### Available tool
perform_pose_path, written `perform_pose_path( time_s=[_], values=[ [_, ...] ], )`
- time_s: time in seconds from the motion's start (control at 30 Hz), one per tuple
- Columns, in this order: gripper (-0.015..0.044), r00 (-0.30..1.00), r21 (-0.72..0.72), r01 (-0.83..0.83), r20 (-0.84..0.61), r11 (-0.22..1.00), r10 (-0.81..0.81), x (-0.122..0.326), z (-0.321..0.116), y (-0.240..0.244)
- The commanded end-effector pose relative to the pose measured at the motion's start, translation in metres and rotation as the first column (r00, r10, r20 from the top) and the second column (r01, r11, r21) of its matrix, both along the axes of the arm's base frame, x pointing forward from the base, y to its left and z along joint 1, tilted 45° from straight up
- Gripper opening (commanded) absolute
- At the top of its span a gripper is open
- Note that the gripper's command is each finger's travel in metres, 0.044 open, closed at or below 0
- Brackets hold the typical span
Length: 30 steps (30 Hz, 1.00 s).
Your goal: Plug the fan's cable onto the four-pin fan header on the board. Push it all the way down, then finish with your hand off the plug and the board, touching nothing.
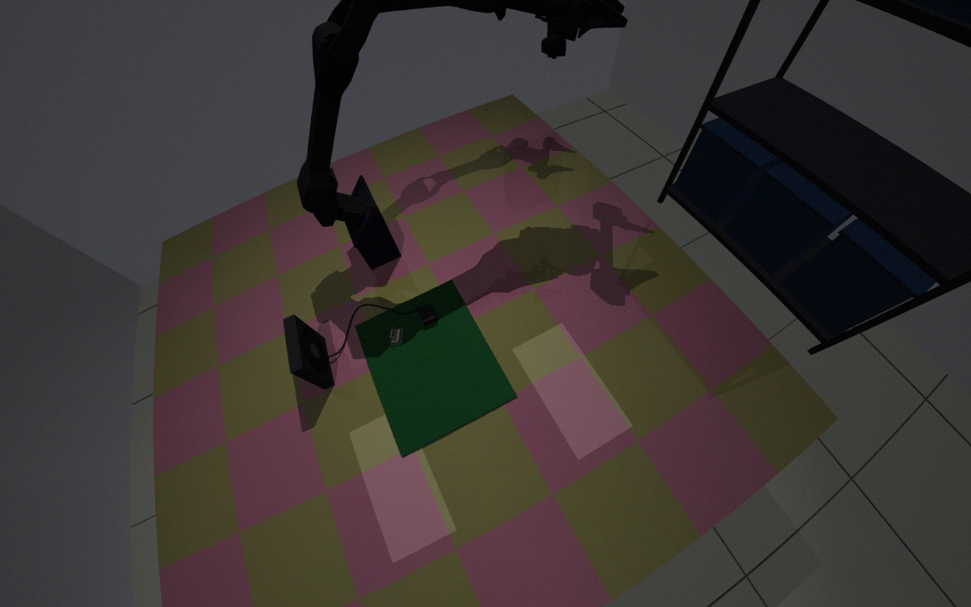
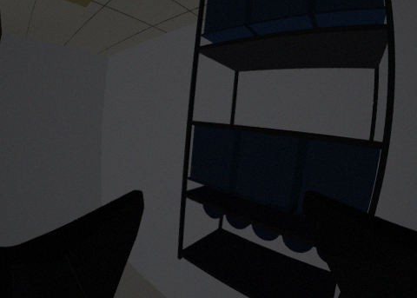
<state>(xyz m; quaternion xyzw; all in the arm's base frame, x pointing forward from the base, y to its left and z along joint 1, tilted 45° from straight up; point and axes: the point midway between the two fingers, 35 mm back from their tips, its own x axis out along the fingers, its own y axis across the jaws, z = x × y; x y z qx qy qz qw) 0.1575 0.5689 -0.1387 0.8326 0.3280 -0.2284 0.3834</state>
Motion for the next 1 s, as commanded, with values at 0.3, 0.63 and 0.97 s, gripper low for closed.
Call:
perform_pose_path(
  time_s=[0.3,0.63,0.97],
  values=[
    [0.0282,0.985,-0.041,0.172,-0.005,0.984,-0.172,0.063,0.012,-0.057],
    [0.0210,0.864,-0.125,0.500,0.007,0.857,-0.503,0.149,0.039,-0.206],
    [0.0210,0.626,-0.204,0.769,0.048,0.606,-0.778,0.163,0.066,-0.385]
  ],
)
